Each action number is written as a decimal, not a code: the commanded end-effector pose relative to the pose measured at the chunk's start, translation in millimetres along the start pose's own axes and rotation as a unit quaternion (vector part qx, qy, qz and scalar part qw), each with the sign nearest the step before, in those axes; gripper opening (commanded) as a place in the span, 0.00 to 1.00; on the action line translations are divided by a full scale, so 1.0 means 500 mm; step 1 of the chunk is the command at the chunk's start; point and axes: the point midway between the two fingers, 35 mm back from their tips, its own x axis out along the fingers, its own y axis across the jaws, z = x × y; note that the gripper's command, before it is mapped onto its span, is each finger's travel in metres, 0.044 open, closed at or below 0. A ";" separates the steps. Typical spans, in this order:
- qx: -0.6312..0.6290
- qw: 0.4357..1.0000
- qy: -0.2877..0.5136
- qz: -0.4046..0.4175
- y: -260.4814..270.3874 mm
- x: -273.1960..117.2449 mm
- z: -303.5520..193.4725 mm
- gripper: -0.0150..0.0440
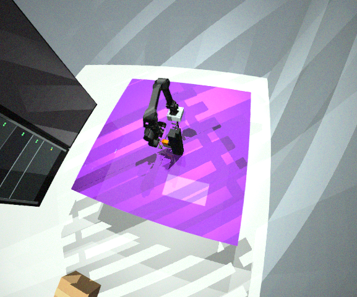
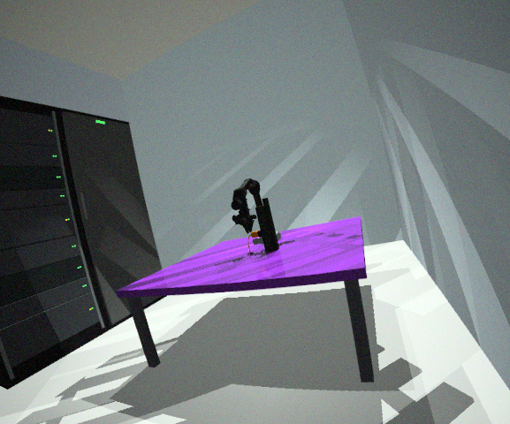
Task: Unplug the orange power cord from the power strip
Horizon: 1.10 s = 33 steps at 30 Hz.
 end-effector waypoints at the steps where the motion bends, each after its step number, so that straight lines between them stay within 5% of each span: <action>1: 0.003 1.000 0.000 -0.001 0.001 -0.001 -0.013 0.53; 33: 0.003 1.000 0.001 -0.001 0.001 0.023 -0.057 0.53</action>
